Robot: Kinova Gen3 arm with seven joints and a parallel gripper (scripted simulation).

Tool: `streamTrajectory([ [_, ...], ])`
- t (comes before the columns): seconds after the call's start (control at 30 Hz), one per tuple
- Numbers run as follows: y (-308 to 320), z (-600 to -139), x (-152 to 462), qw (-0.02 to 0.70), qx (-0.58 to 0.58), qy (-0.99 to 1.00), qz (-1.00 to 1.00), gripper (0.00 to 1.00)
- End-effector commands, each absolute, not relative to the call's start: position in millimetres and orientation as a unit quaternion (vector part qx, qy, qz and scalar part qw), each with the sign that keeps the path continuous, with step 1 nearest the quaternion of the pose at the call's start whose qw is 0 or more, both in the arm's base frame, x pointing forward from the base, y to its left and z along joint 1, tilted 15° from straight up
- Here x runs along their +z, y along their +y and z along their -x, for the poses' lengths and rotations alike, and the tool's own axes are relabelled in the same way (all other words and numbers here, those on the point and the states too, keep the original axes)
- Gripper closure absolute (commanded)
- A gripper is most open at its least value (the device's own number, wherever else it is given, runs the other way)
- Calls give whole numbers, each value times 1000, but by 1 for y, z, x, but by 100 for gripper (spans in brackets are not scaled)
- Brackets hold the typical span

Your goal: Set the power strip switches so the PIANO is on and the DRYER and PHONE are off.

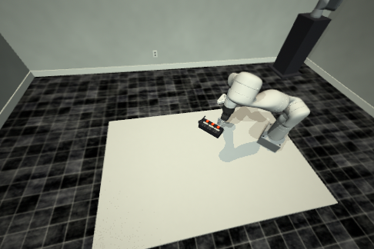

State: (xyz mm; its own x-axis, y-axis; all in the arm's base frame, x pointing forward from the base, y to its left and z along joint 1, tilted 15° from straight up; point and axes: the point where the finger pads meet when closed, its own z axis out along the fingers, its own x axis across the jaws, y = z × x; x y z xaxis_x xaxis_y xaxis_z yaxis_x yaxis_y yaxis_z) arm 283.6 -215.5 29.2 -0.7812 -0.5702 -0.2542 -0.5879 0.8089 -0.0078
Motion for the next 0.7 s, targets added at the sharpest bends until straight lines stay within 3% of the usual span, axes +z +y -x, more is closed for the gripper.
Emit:
streamTrajectory([
  [0.0, -215, -283, 29, 123, 36, 944, 305, 0],
  [0.33, -215, -283, 29, 122, 36, 946, 298, 0],
  [0.37, -215, -283, 29, 122, 36, 946, 298, 100],
  [0.67, -215, -283, 29, 122, 36, 946, 298, 100],
])
